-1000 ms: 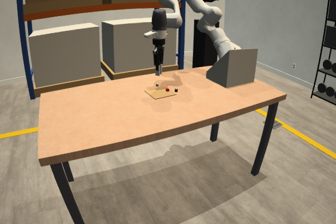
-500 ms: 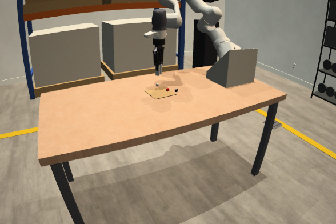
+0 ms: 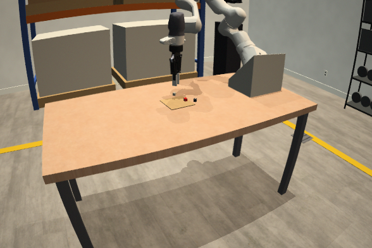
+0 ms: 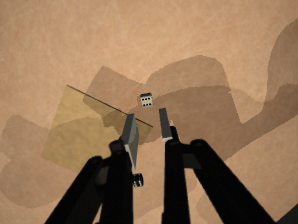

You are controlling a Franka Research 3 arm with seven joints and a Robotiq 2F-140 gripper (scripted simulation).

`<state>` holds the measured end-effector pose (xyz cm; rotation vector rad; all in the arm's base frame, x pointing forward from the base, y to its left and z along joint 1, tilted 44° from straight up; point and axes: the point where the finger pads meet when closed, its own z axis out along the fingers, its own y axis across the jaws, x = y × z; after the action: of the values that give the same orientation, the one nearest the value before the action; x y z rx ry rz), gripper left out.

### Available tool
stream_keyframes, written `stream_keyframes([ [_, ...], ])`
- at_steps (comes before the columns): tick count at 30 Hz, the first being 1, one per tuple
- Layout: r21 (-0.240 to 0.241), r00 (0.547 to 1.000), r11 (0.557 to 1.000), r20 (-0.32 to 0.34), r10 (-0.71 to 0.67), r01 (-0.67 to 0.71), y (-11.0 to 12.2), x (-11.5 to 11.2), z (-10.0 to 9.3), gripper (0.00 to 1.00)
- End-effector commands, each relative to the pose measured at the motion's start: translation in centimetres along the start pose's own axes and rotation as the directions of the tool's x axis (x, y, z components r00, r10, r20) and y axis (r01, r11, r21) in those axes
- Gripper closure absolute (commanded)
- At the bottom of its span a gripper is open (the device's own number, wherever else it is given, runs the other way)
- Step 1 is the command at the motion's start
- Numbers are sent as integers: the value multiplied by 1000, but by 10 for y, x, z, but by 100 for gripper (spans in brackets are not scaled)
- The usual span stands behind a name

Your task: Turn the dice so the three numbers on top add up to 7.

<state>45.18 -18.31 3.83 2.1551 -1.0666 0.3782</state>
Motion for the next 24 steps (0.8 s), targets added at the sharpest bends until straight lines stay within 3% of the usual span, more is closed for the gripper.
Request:
stream_keyframes([
  [1, 4, 1000, 1000, -1, 13, -13, -1, 1, 6, 81],
  [24, 4, 1000, 1000, -1, 13, -13, -1, 2, 35, 81],
])
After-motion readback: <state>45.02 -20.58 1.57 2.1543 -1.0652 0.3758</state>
